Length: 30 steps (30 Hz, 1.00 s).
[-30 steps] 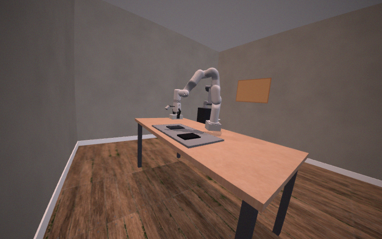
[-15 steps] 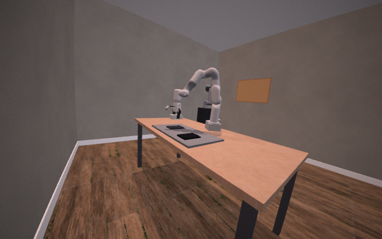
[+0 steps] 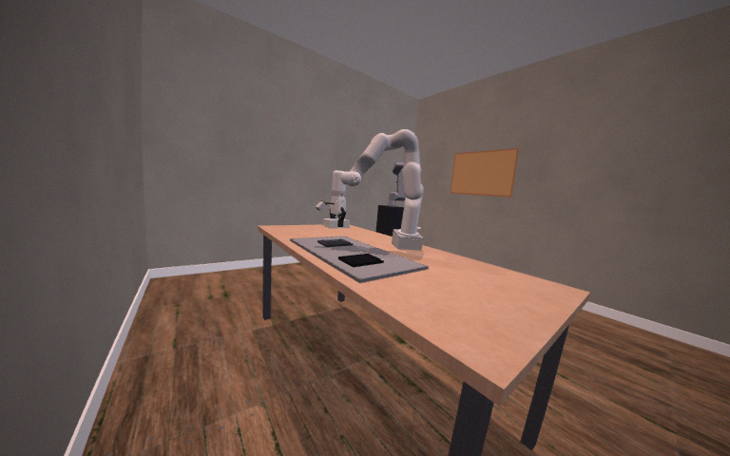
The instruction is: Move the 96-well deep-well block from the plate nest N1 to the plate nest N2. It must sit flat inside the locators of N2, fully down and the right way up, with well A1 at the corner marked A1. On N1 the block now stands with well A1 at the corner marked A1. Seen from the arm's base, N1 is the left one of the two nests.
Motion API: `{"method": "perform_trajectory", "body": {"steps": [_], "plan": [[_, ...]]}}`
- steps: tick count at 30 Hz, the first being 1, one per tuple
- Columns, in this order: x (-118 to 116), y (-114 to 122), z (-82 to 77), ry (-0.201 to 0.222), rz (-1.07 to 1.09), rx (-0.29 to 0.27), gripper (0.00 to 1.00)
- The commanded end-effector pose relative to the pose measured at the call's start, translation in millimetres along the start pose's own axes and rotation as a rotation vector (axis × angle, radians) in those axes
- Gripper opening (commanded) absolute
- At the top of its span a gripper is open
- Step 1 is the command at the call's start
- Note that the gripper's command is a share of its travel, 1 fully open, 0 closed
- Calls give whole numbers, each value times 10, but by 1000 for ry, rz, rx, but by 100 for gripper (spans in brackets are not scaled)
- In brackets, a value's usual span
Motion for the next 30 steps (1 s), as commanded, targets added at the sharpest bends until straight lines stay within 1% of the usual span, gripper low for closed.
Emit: {"method": "perform_trajectory", "body": {"steps": [1,10,12,27,30], "plan": [[3,-10,56,1,0,3,0],[3,-12,206,1,0,3,0],[3,-12,206,1,0,3,0],[2,-12,457,1,0,3,0],[2,-13,473,1,0,3,0]]}}
Point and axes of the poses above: the point where the finger pads meet when closed, its own z axis out along the fingers, its own x axis across the jaws, y = z × x, the point moved 4 cm from there along -z, back along the fingers, and after that the axes turned 12 degrees about z, right-handed, at the moved point
